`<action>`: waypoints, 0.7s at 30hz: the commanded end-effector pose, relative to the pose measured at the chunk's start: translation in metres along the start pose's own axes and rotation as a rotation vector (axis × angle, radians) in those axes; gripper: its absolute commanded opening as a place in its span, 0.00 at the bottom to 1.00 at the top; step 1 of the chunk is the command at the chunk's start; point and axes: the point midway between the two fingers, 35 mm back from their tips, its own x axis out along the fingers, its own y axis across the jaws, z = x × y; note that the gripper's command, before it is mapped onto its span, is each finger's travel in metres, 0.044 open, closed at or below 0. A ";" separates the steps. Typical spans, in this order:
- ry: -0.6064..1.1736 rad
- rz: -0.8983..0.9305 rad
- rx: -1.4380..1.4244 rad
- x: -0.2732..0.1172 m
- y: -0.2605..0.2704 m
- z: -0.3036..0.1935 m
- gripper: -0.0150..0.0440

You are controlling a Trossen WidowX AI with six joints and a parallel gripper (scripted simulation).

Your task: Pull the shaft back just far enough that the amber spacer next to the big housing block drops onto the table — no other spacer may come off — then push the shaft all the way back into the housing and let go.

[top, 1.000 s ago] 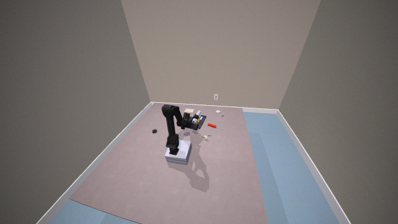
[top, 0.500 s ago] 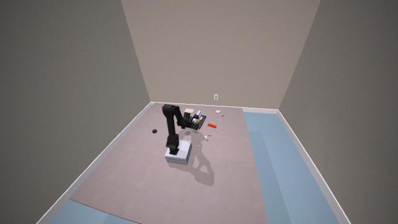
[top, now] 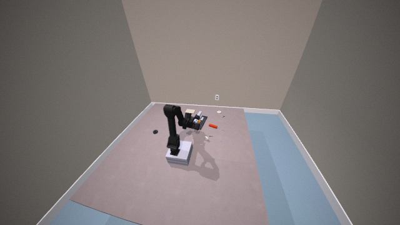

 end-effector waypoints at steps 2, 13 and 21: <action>-0.007 0.004 0.001 0.002 0.001 0.005 0.25; -0.007 0.004 0.001 0.005 0.001 0.007 0.25; -0.008 0.004 0.001 0.007 0.001 0.009 0.25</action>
